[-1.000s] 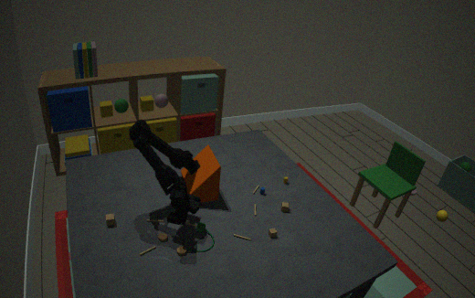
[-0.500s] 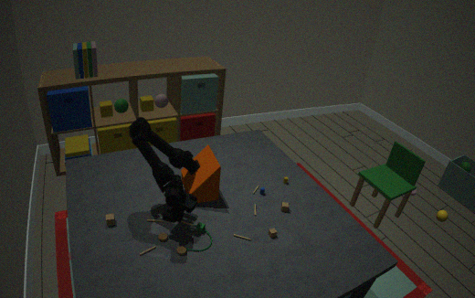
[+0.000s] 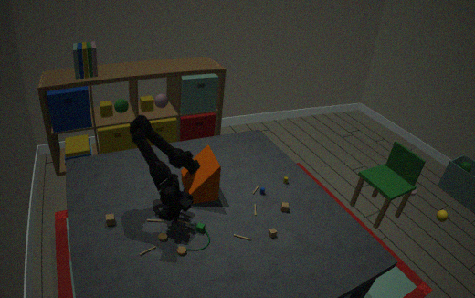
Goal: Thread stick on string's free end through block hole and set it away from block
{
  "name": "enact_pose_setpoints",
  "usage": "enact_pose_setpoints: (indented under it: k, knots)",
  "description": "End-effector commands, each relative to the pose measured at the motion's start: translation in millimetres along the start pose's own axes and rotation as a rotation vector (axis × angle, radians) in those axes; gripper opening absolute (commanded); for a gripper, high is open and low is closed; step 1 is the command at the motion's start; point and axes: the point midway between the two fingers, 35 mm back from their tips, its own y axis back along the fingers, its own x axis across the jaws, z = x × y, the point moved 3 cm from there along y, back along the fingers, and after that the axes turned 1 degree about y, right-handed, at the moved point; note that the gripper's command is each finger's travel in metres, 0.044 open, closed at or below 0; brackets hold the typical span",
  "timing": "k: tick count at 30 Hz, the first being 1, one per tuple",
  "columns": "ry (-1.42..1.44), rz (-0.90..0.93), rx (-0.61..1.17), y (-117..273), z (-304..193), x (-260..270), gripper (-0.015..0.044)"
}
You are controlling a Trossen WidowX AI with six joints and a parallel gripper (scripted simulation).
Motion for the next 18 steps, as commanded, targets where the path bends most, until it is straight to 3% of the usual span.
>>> enact_pose_setpoints:
  k: [1,18]
  knots:
    - [0.005,0.005,-0.002,1,-3,0,0.0]
    - [-0.008,0.063,-0.003,-10,-17,-3,0.0]
